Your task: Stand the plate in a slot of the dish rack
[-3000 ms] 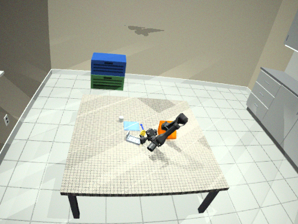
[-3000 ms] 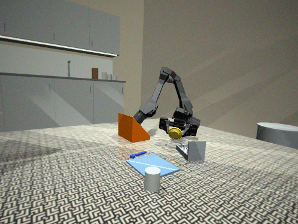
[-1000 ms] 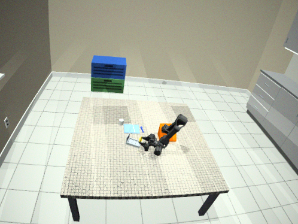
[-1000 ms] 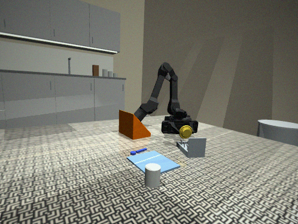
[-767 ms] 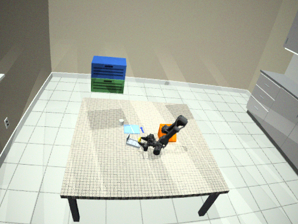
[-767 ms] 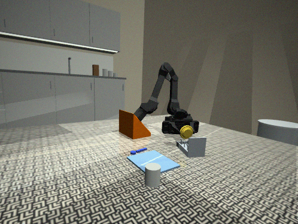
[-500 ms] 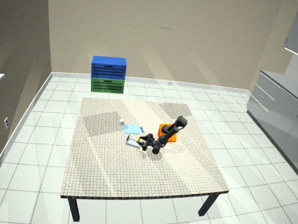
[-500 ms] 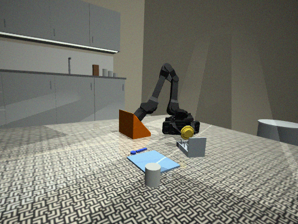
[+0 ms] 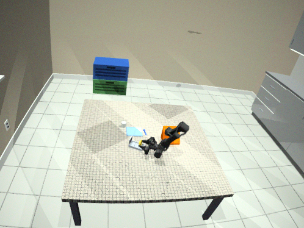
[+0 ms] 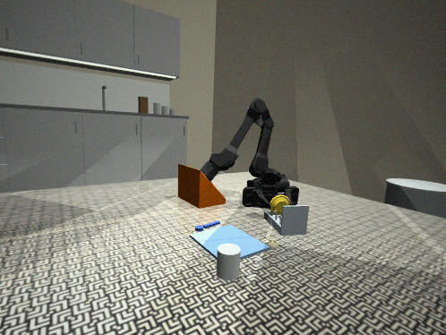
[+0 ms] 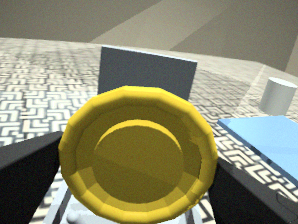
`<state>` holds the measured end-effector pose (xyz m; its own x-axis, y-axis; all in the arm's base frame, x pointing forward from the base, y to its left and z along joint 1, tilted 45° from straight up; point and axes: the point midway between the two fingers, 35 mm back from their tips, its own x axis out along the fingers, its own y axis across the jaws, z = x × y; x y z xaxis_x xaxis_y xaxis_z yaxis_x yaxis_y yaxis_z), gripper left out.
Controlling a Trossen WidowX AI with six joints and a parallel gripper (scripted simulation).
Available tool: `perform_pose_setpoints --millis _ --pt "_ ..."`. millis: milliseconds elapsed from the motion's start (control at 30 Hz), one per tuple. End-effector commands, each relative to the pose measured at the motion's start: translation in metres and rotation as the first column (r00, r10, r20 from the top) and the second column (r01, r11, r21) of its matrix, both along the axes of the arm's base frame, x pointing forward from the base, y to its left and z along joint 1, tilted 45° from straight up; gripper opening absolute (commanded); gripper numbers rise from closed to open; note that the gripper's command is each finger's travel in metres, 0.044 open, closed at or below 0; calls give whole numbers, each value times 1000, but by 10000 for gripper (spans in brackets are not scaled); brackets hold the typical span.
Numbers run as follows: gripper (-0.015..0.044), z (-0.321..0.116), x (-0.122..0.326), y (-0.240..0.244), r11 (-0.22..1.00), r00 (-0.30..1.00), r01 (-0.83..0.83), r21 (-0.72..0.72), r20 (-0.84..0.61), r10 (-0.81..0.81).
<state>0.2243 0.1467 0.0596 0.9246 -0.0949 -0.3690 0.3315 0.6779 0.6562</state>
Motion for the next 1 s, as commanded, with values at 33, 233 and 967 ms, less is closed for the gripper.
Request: perform_pose_setpoints --millis 33,233,967 --pt "0 1 0 -1 1000 1000 -2 -2 -1 2" --pt "26 1 0 -1 1000 1000 -1 0 0 1" --pt "400 2 0 -1 1000 1000 1 1 0 -1"
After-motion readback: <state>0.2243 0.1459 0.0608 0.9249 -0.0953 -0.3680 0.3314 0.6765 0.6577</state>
